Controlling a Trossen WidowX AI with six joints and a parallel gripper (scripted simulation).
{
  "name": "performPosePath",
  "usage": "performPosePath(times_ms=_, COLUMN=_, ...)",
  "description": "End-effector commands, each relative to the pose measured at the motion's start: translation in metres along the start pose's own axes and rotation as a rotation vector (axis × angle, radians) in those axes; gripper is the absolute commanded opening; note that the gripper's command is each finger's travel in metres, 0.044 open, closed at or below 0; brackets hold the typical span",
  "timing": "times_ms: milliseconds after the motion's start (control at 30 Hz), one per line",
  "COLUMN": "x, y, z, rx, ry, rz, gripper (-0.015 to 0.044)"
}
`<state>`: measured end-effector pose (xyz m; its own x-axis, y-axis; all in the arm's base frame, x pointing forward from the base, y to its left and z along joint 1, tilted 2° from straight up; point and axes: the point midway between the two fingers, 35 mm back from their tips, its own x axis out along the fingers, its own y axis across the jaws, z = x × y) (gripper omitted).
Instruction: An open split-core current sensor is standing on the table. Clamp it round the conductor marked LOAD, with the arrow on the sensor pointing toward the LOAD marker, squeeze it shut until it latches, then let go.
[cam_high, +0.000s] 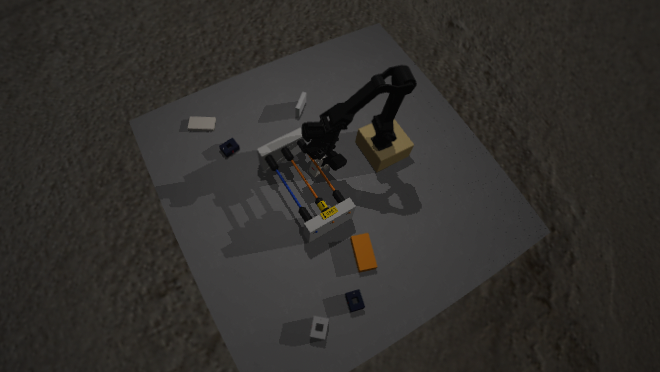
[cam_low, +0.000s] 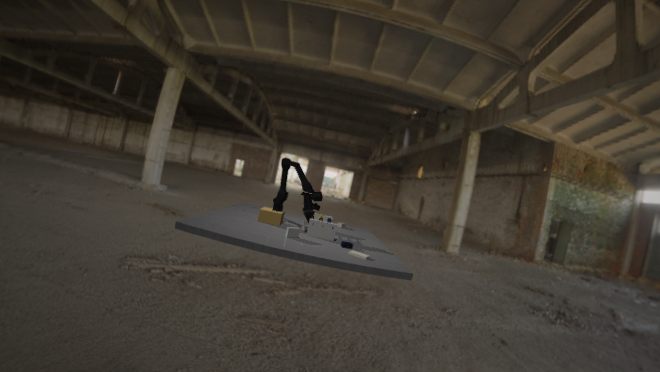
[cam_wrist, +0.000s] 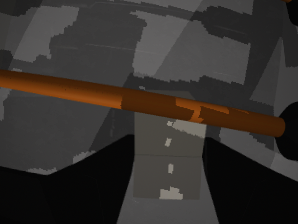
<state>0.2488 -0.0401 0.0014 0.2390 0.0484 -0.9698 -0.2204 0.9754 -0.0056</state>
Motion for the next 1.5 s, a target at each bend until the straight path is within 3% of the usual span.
performPosePath(times_ms=0, x=-0.002, y=0.0, z=0.0, rx=0.006, ry=0.002, rz=-0.001, gripper=0.0012)
performPosePath(times_ms=600, x=-0.018, y=0.008, z=-0.057, rx=0.006, ry=0.007, rz=-0.001, gripper=0.0)
performPosePath(times_ms=867, x=-0.015, y=0.009, z=-0.06, rx=0.006, ry=0.007, rz=-0.001, gripper=0.0)
performPosePath(times_ms=1267, x=-0.016, y=0.008, z=-0.059, rx=0.012, ry=0.011, rz=-0.002, gripper=0.0315)
performPosePath(times_ms=1400, x=-0.019, y=0.008, z=-0.059, rx=0.012, ry=0.011, rz=-0.002, gripper=0.0328)
performPosePath(times_ms=1467, x=-0.037, y=0.007, z=-0.058, rx=0.01, ry=0.01, rz=-0.002, gripper=0.0328)
